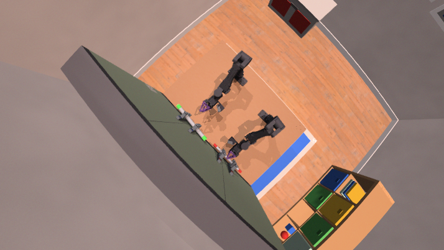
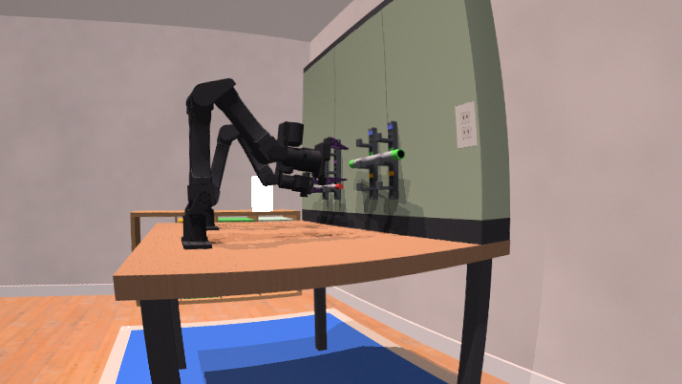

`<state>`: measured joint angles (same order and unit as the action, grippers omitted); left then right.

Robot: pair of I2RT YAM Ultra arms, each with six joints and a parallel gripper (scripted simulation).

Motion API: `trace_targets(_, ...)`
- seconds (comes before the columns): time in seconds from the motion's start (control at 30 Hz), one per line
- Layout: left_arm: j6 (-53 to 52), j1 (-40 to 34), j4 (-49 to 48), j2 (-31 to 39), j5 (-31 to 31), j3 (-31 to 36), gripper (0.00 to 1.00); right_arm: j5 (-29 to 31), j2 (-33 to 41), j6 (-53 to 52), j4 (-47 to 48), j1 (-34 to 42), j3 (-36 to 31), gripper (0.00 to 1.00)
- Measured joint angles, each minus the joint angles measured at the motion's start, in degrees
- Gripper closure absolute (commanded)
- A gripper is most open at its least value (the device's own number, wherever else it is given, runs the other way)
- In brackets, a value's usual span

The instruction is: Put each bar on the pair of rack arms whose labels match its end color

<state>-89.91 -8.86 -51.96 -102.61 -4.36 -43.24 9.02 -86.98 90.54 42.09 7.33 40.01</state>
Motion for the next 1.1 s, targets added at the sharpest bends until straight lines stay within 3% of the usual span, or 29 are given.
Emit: trace_targets(1.1,0.0,0.5,8.9,3.7,0.1,-3.0,1.00,0.0,0.0,0.0,-0.2,0.0,0.0,0.00)
